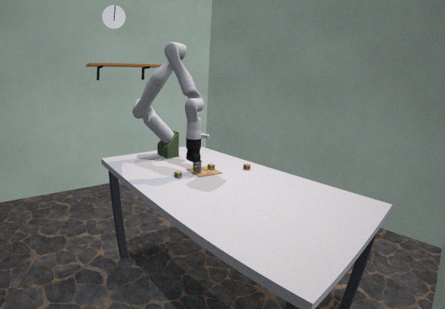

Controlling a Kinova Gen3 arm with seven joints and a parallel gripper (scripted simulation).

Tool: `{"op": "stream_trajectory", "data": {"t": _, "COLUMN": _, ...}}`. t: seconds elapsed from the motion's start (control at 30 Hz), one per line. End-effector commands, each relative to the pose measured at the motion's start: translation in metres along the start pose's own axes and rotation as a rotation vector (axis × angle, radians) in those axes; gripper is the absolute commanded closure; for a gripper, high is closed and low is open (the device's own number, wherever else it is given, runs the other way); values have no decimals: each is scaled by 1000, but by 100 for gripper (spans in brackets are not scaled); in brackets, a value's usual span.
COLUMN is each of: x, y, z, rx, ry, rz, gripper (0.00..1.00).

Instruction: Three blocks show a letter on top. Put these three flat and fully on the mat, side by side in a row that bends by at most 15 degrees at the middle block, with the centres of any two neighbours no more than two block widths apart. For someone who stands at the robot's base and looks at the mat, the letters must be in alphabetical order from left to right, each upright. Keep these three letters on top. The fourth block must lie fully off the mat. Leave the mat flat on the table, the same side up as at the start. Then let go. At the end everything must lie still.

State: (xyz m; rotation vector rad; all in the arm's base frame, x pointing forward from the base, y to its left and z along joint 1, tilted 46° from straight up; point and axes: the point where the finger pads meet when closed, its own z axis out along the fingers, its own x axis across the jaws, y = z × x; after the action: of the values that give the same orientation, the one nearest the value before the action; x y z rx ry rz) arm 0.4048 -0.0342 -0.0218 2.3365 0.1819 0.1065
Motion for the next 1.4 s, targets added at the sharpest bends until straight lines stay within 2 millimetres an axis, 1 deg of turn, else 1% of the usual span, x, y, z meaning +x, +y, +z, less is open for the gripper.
{"op": "stream_trajectory", "data": {"t": 0.0, "x": 1, "y": -1, "z": -1, "rx": 1, "ry": 2, "rz": 0, "gripper": 43}}
{"op": "stream_trajectory", "data": {"t": 1.37, "x": 1, "y": -1, "z": 4, "rx": 1, "ry": 2, "rz": 0, "gripper": 43}}
